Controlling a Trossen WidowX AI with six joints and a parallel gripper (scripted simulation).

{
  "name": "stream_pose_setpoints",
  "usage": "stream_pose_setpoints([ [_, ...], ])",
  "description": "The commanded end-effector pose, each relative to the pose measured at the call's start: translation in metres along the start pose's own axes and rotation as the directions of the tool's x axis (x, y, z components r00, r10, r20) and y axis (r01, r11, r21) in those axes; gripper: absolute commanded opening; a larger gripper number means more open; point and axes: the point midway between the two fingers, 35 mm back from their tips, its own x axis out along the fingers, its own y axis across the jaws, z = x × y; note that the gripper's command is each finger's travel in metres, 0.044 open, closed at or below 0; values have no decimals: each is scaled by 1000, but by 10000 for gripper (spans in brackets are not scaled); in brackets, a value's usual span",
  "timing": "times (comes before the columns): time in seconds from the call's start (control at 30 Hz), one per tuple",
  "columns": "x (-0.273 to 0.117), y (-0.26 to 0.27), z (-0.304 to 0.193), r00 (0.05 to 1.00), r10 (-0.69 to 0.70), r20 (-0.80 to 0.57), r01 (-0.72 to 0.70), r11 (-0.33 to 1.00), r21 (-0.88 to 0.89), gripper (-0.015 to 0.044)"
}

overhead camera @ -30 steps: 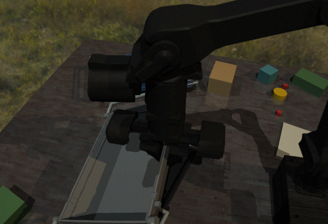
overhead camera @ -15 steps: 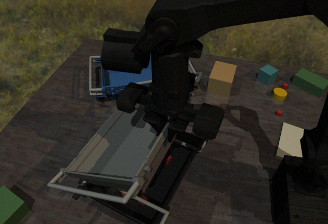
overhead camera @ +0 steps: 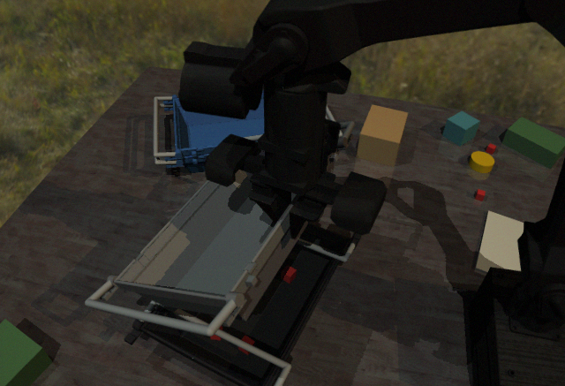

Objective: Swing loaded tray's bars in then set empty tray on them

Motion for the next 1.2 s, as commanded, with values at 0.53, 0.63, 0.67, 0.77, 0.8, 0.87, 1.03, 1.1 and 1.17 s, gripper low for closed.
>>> stream_pose_setpoints([
  [0.53,-2,3,-2,1000,13,-4,-13,1000,3,0],
  [0.63,-2,3,-3,1000,13,-4,-13,1000,3,0],
  [0.67,-2,3,-3,1000,13,-4,-13,1000,3,0],
  [0.77,-2,3,-2,1000,13,-4,-13,1000,3,0],
  [0.8,-2,3,-2,1000,13,-4,-13,1000,3,0],
  [0.87,-2,3,-2,1000,13,-4,-13,1000,3,0],
  [1.03,-2,3,-2,1000,13,-4,-13,1000,3,0],
  [1.1,-2,3,-2,1000,13,-4,-13,1000,3,0],
  [1.17,0,3,-2,1000,13,-4,-13,1000,3,0],
])
